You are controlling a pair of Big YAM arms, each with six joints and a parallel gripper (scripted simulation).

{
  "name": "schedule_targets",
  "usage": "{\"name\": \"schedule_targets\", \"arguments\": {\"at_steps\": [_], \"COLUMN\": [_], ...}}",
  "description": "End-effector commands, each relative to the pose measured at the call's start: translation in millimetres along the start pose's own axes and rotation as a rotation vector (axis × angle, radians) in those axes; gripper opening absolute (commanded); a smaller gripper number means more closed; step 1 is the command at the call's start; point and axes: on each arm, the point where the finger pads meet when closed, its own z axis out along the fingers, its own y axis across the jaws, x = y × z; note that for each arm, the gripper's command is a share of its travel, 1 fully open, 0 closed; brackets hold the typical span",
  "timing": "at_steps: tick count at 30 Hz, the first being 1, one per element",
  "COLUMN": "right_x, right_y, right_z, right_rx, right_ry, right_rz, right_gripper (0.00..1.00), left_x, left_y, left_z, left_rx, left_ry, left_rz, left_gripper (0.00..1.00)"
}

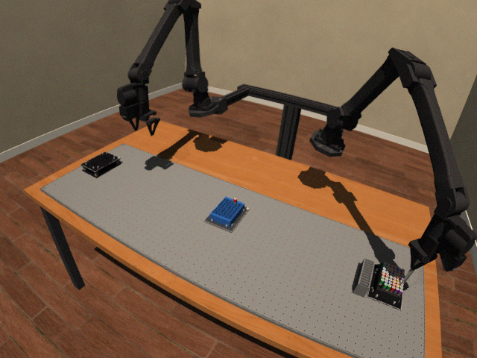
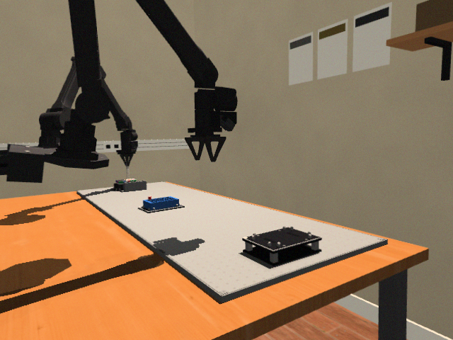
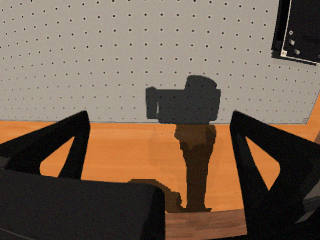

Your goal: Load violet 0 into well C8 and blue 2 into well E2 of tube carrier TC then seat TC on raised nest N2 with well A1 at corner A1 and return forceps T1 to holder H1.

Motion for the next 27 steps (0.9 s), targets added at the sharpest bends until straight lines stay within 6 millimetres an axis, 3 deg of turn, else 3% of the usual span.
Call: {"name": "schedule_targets", "arguments": {"at_steps": [1,27], "right_x": [-33.2,-33.2], "right_y": [-10.1,-10.1], "right_z": [-19.1,-19.1], "right_rx": [0.015,0.015], "right_ry": [-0.078,-0.078], "right_rz": [0.031,0.031], "right_gripper": [1.00,1.00], "left_x": [-1.0,-1.0], "left_y": [5.1,5.0], "left_z": [10.6,15.4], "left_rx": [-0.005,-0.005], "left_ry": [-0.002,-0.003], "left_rz": [0.002,0.002], "left_gripper": [0.11,0.11]}}
